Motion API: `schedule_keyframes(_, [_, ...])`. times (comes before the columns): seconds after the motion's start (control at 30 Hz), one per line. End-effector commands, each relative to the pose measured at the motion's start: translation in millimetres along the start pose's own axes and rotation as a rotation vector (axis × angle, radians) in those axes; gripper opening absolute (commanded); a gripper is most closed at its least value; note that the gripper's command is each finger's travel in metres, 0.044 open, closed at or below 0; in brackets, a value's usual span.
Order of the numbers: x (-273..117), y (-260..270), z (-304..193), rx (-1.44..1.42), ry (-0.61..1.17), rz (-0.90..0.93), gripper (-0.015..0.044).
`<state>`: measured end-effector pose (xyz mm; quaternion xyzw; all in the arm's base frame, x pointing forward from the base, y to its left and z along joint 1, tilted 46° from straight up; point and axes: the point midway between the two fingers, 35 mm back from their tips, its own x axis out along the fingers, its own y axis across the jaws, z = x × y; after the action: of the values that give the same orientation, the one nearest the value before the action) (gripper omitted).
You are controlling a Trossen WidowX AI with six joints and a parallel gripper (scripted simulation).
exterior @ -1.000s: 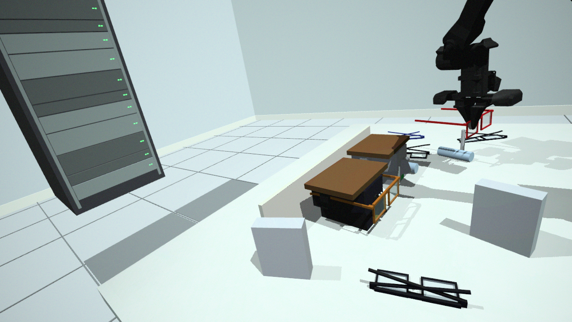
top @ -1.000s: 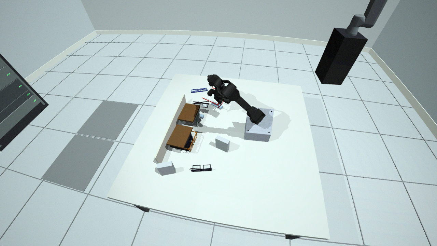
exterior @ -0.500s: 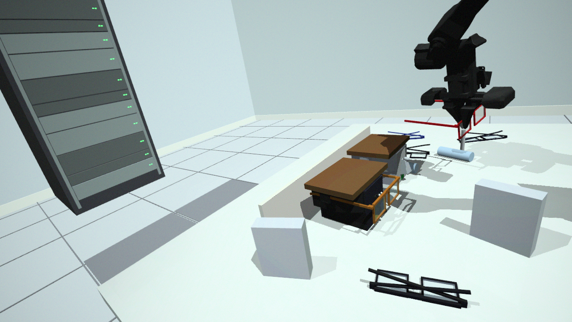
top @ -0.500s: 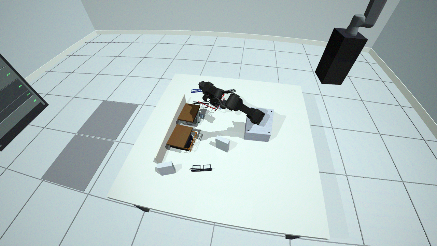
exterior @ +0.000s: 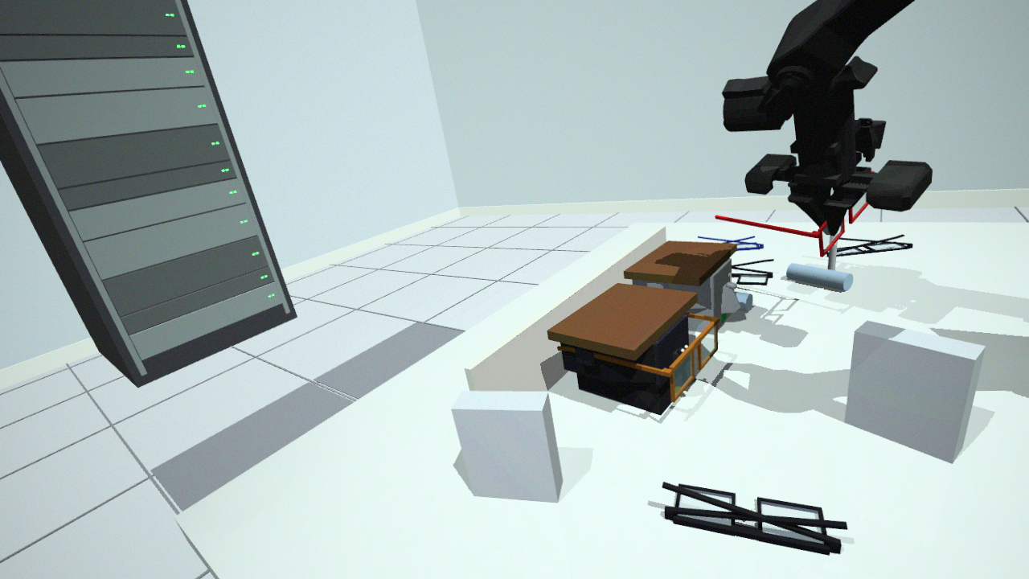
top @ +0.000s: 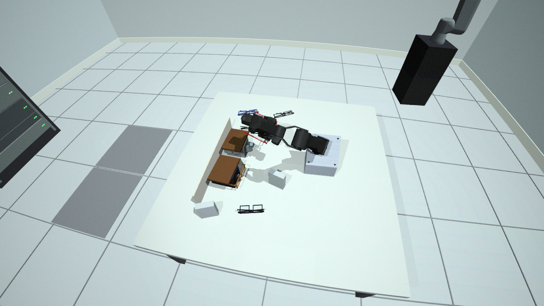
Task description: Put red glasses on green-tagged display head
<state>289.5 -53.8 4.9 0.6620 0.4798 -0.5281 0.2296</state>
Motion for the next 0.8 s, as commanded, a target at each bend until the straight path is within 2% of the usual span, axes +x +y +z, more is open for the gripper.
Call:
schedule_keyframes(0.0, [-11,-10,-14,0.004,-0.039,0.037,0.0000])
schedule_keyframes(0.77, [-51,-71,-71,0.009,-0.131,0.250,0.0000])
